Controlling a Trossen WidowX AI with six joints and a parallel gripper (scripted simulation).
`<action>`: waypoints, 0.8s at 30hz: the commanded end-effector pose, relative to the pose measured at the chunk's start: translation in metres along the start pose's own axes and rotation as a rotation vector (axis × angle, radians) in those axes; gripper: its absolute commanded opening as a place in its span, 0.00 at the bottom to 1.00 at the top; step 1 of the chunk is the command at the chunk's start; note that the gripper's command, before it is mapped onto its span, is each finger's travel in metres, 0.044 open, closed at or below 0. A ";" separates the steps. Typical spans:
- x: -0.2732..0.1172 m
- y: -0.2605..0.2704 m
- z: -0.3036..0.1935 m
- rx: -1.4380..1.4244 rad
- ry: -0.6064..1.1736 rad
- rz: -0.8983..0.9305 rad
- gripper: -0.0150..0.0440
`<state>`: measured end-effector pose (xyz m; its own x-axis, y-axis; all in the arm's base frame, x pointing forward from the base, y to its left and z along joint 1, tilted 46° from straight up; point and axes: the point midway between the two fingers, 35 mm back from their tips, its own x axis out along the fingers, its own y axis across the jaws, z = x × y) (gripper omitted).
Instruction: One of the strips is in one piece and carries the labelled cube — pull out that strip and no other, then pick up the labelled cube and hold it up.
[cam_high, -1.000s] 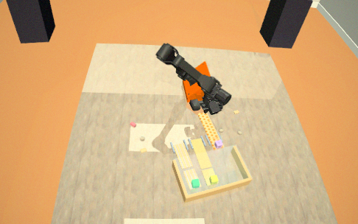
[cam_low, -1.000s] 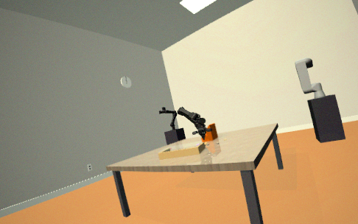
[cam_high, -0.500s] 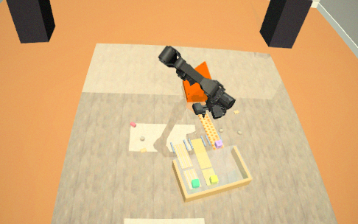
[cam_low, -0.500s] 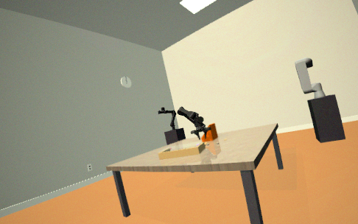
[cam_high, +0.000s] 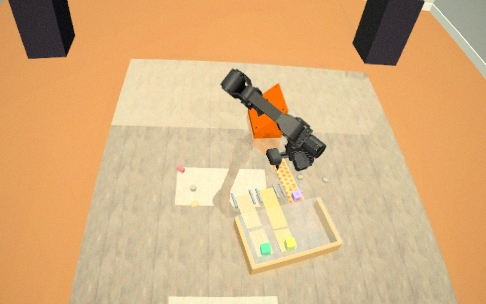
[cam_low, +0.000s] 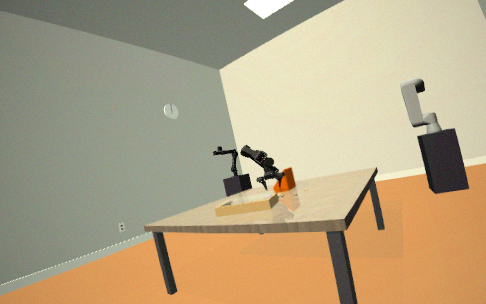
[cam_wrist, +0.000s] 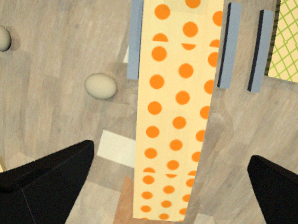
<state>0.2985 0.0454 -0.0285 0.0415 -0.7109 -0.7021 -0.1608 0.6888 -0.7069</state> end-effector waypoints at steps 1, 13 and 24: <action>-0.002 -0.001 0.016 -0.001 -0.001 -0.004 1.00; -0.007 -0.001 0.056 0.001 -0.003 -0.004 1.00; -0.012 -0.002 0.094 0.003 -0.005 -0.004 1.00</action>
<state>0.3792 0.0656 -0.0271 0.0458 -0.7098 -0.7029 -0.1576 0.6897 -0.7067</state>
